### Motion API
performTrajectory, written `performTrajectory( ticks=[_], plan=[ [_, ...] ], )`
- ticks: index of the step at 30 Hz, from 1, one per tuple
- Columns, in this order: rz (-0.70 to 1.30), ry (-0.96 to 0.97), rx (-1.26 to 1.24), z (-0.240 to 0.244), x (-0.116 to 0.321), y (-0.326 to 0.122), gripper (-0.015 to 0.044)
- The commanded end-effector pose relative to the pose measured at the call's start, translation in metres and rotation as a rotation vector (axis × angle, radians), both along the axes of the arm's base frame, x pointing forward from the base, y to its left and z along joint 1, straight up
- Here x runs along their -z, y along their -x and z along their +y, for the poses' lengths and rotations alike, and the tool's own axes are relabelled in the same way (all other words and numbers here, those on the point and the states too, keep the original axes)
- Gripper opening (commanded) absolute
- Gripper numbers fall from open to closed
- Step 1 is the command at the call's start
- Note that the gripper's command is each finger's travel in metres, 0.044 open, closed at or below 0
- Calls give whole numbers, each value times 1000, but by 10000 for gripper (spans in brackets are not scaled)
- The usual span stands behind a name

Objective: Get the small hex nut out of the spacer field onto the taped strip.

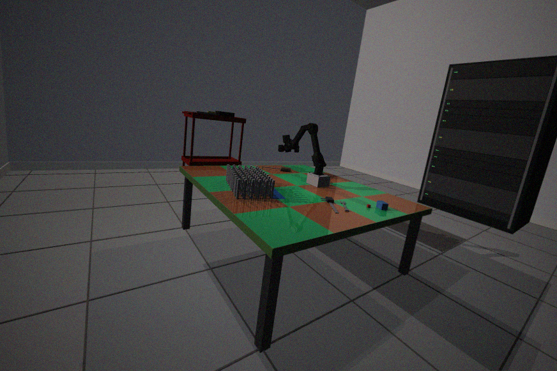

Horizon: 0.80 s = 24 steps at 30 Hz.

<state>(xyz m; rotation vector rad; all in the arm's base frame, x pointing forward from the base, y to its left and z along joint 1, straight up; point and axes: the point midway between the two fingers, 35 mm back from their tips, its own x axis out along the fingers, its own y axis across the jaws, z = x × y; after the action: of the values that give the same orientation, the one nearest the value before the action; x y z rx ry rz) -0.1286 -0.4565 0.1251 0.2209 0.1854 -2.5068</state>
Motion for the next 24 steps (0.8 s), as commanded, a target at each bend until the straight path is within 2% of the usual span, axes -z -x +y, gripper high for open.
performTrajectory(
  ticks=[1,6,12,18,24],
  plan=[
    [-3,-32,-192,-8,5,-66,440],
    [-3,-54,-393,-8,7,-137,440],
    [14,-75,-680,15,9,-246,440],
    [35,-91,-967,63,12,-344,440],
    [57,-103,-1254,134,15,-427,440]
  ],
)
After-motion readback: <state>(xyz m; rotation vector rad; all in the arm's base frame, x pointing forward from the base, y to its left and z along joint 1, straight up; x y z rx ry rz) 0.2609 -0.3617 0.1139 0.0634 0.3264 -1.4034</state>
